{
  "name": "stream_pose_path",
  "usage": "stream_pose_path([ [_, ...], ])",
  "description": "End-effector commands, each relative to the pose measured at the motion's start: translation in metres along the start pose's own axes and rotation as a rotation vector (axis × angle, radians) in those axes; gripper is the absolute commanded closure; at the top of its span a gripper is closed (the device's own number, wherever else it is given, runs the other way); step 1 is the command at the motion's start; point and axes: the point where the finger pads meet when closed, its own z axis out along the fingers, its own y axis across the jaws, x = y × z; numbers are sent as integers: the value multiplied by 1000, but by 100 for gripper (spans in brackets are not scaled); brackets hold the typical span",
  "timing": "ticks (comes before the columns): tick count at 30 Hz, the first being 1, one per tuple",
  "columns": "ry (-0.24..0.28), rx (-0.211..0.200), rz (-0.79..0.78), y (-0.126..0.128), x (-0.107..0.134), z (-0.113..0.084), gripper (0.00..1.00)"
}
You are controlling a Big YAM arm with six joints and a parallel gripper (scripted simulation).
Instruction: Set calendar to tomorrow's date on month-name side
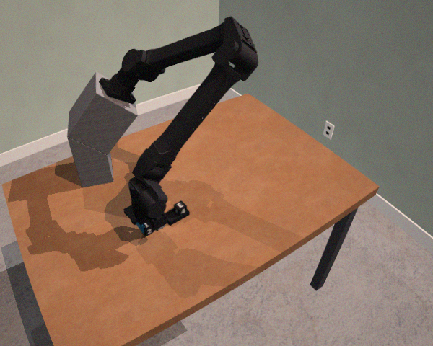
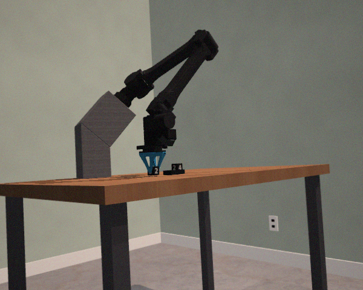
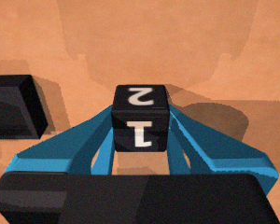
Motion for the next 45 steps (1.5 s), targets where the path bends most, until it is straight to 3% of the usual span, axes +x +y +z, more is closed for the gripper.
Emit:
stream_pose_path([
  [1, -23, 6, -4, -1, -7, -4, 73],
  [45, -18, 5, -5, 2, -4, -4, 73],
])
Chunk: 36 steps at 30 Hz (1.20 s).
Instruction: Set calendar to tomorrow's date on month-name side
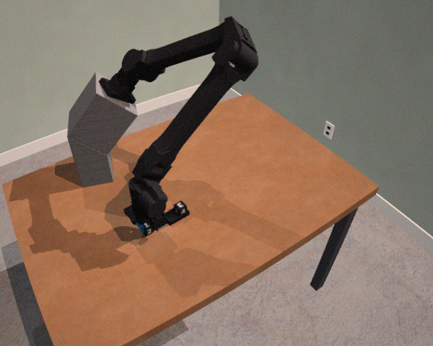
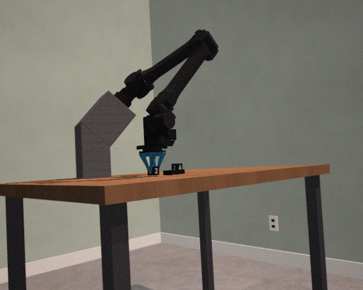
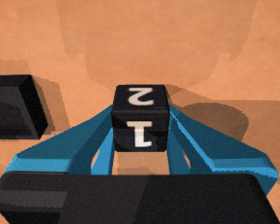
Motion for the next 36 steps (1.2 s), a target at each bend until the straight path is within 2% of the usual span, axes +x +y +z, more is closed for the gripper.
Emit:
stream_pose_path([
  [1, -18, 5, -7, 2, -4, -4, 73],
  [36, -18, 3, -14, 5, -5, -3, 73],
])
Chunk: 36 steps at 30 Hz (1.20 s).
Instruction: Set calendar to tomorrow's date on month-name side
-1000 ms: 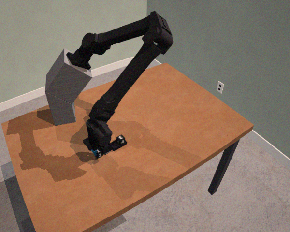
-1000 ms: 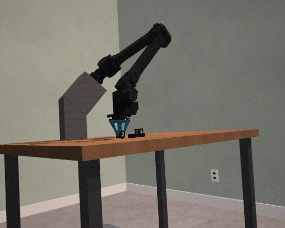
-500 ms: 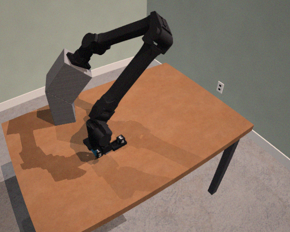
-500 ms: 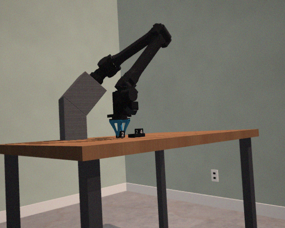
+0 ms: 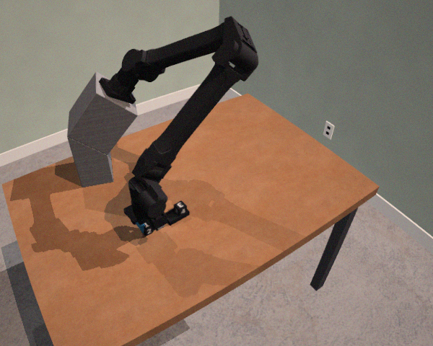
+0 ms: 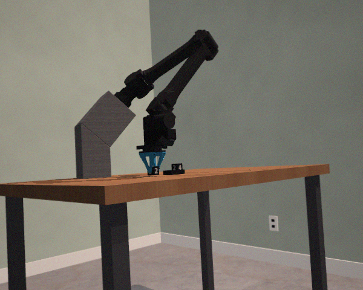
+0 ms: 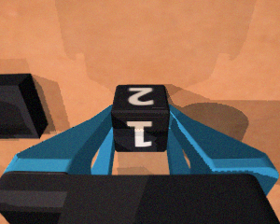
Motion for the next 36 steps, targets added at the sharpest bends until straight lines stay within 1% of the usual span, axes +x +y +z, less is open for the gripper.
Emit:
stream_pose_path([
  [1, -18, 3, -14, 5, -6, -3, 73],
  [36, -18, 2, -21, 7, -7, -2, 73],
])
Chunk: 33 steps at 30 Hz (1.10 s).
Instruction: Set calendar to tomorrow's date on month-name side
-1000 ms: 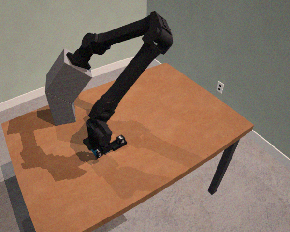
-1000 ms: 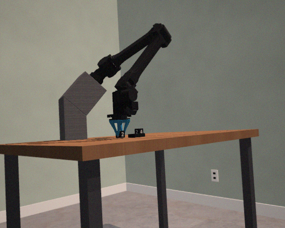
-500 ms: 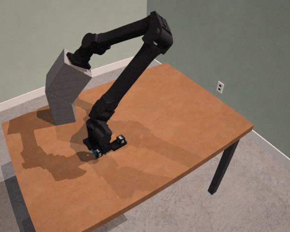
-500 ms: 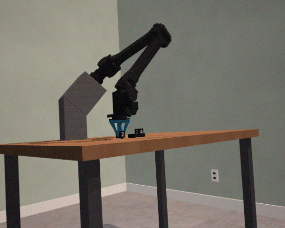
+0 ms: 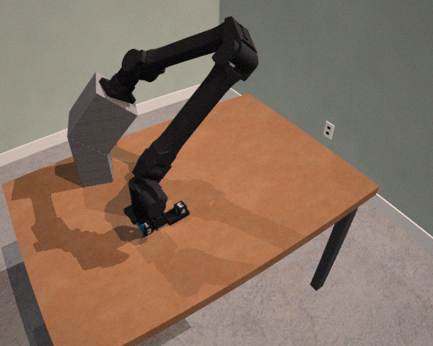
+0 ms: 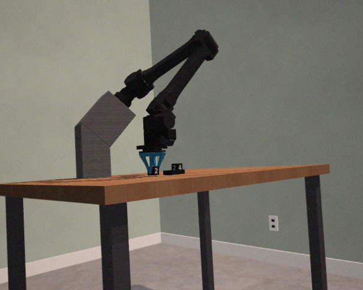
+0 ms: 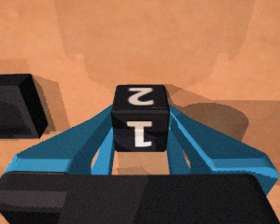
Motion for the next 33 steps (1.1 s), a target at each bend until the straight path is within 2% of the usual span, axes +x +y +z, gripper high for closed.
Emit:
stream_pose_path([
  [1, -18, 2, -21, 7, -7, -2, 73],
  [20, -16, 1, -20, 7, -7, -1, 73],
  [28, -2, 1, -7, 3, 0, 6, 73],
  [33, -12, 1, -16, 4, -6, 5, 73],
])
